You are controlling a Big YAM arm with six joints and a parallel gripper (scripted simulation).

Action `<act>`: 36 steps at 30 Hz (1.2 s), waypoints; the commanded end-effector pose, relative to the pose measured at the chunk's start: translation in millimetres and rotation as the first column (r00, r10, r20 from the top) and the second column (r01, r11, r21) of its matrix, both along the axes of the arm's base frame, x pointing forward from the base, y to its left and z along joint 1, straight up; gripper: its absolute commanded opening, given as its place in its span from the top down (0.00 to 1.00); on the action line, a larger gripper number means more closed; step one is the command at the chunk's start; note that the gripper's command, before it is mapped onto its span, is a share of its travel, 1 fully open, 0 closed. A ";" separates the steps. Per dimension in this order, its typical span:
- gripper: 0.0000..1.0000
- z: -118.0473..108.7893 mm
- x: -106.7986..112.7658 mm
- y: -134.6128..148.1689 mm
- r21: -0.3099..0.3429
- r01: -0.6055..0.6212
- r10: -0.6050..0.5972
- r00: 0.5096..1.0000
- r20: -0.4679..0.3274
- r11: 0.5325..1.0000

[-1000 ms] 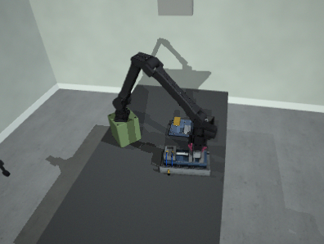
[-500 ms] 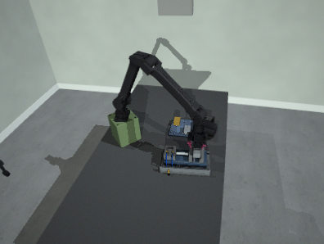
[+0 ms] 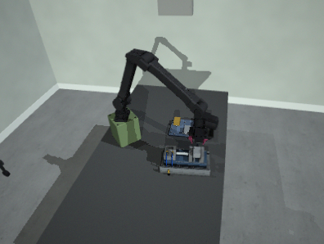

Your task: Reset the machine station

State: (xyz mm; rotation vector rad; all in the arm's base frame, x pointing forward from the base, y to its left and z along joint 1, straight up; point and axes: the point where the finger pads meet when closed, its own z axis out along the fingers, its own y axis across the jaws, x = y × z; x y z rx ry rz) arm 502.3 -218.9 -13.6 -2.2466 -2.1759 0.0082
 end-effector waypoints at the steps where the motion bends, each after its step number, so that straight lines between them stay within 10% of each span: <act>1: 0.36 36.2 21.6 -3.9 -0.024 0.003 -0.001 0.998 0.063 1.000; 9: 0.36 41.4 24.7 -5.2 -0.028 0.003 -0.001 0.997 0.073 1.000; 10: 1.00 41.6 25.0 -5.4 -0.028 0.003 -0.001 0.997 0.074 1.000; 36: 1.00 39.0 23.2 -4.6 -0.027 0.003 -0.001 0.997 0.072 1.000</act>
